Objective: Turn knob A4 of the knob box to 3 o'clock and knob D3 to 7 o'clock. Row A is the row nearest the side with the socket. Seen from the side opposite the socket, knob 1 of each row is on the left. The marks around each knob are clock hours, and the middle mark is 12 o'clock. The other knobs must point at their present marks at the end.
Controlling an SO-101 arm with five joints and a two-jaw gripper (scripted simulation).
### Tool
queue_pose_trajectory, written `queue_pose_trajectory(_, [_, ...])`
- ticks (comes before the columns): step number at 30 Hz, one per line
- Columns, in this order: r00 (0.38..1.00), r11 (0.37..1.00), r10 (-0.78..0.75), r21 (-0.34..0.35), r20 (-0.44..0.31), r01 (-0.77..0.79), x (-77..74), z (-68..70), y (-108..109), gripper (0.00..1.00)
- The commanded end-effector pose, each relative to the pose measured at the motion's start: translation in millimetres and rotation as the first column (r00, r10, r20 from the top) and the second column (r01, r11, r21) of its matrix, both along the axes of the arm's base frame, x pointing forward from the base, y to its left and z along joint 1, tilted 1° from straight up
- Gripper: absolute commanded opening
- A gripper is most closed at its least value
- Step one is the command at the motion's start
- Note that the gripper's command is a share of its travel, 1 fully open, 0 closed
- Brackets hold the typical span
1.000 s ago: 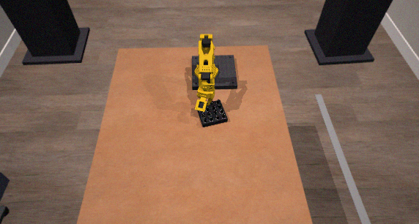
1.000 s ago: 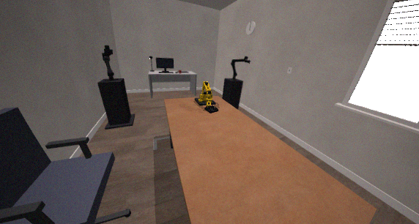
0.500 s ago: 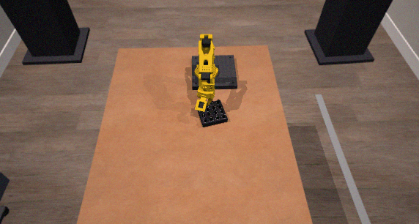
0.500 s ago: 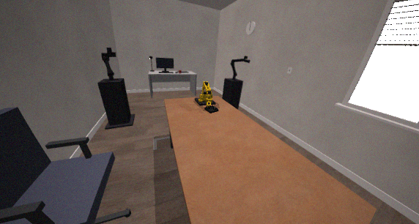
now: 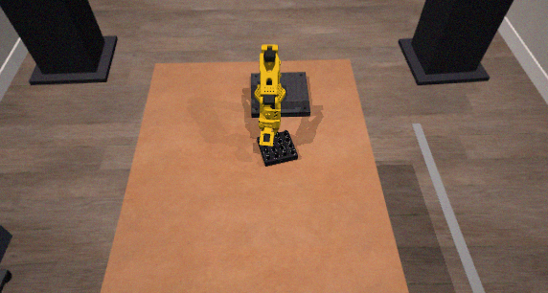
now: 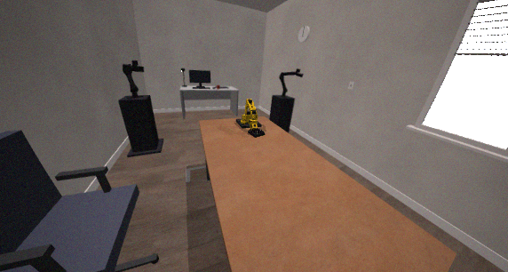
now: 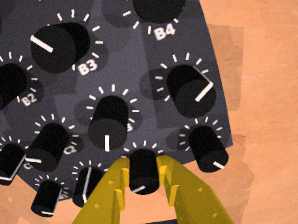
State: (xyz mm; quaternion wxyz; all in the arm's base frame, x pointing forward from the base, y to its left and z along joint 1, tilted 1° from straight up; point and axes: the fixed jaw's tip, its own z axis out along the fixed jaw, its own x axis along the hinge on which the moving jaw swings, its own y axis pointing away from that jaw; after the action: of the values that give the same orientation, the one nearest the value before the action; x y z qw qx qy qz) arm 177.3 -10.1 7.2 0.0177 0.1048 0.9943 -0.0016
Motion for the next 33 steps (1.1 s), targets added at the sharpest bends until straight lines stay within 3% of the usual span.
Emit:
queue_pose_trajectory(1, [0.997,0.997,0.077,0.004,-0.021,-0.077,-3.7,-1.9,1.6,0.01])
queue_pose_trajectory(20, [0.943,0.943,0.333,0.001,-0.022,-0.333,-5.2,-1.9,1.6,0.01])
queue_pose_trajectory(33, [0.844,0.844,0.536,-0.002,-0.024,-0.536,-6.4,-1.9,1.3,0.01])
